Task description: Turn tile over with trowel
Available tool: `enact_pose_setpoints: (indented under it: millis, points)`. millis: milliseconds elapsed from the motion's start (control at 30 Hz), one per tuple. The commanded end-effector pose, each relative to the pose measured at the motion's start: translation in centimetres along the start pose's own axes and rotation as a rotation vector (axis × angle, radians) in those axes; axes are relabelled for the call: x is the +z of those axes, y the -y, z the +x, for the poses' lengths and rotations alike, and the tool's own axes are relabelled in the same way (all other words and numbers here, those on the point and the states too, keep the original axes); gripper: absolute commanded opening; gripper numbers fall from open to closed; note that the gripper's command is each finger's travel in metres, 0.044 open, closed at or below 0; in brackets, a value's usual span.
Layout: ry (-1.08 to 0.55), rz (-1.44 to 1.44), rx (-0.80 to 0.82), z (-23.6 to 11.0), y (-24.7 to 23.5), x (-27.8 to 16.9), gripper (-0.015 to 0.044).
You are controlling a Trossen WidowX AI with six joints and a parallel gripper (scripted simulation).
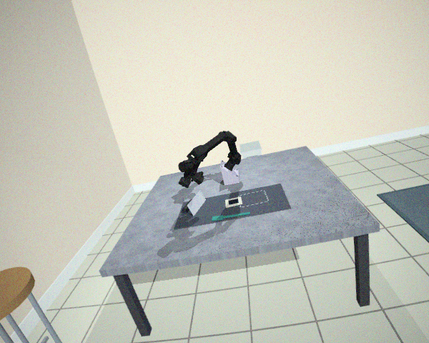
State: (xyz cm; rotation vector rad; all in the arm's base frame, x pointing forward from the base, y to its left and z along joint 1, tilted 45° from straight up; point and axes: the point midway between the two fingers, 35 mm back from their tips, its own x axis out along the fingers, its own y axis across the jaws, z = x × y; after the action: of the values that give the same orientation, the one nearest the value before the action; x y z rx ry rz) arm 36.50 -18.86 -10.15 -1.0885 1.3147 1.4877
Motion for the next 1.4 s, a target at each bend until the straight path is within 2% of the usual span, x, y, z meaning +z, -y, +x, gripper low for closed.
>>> enact_pose_setpoints:
  millis: [0, 633, 1367]
  points:
    - [0.118, 0.001, 0.002, 1.0, -1.2, 1.0, 0.0100]
    - [0.700, 0.119, -0.147, 1.2, -4.9, 4.6, 0.0100]
    - [0.708, 0.128, -0.157, 1.8, -4.8, 5.0, 0.0100]
